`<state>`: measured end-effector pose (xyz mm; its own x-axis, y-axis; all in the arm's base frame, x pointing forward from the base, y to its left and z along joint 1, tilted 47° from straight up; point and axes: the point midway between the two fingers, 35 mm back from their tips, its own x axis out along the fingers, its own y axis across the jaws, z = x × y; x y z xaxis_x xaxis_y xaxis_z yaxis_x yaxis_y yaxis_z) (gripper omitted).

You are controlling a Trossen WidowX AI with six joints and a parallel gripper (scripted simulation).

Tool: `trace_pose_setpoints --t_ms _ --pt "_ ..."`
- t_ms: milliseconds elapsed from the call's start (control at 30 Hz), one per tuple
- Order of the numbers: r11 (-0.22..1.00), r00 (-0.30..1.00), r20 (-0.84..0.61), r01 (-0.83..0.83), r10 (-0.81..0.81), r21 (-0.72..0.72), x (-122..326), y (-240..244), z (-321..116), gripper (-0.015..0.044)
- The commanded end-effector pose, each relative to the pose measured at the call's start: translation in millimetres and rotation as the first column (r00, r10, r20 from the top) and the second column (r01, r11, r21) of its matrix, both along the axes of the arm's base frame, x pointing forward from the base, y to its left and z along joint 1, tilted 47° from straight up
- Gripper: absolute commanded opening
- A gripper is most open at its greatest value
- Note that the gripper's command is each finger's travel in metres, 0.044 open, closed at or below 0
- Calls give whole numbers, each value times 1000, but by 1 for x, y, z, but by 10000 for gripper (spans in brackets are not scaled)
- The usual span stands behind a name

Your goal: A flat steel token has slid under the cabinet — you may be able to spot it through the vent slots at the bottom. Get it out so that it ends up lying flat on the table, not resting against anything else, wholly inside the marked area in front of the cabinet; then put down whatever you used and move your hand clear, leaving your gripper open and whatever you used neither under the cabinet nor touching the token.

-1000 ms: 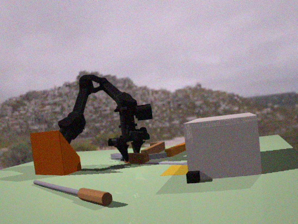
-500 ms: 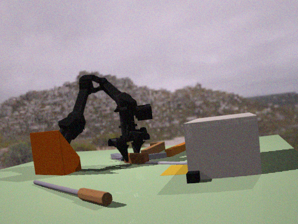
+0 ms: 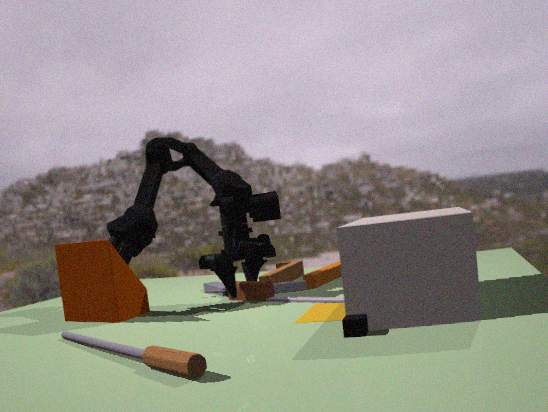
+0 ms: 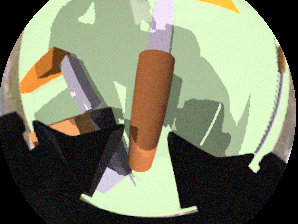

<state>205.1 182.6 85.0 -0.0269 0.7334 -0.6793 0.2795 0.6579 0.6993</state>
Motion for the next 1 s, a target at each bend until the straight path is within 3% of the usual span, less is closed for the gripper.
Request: trace_pose_setpoints --t_ms 0,733,867,967 --pt "1000 1000 0 0 0 0 0 0 0 255" --pt "1000 1000 0 0 0 0 0 0 0 109" --pt "1000 1000 0 0 0 0 0 0 0 4" --pt "1000 1000 1 -1 1 0 0 0 0 0"
